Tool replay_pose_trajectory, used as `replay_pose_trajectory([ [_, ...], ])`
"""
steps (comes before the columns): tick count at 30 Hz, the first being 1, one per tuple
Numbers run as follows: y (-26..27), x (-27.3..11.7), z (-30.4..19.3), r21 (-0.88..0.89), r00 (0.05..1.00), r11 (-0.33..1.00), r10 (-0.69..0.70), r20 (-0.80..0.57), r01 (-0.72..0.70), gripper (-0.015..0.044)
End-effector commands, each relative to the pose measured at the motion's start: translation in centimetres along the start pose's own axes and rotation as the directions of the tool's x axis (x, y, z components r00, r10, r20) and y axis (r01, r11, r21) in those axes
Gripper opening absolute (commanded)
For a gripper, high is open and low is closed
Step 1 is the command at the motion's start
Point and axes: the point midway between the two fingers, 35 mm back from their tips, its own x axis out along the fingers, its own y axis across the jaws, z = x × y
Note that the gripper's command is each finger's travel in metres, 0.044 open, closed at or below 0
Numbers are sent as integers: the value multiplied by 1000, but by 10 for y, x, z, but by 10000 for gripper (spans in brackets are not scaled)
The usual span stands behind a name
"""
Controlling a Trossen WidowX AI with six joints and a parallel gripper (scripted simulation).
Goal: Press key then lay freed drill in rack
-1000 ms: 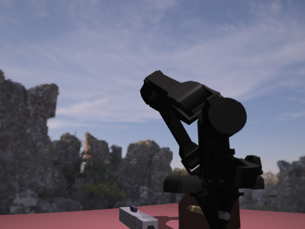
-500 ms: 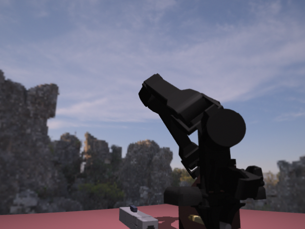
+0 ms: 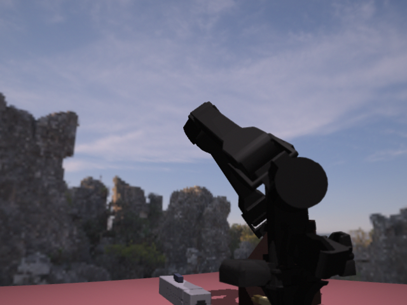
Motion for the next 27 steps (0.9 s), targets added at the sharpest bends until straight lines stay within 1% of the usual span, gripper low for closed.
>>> replay_pose_trajectory([
  [1,1,6,-1,-7,1000,1000,-1,-6,1,0],
  [18,1,23,-2,-7,1000,1000,-2,-7,2,0],
  [27,2,25,-2,-7,1000,1000,-2,-7,2,0],
])
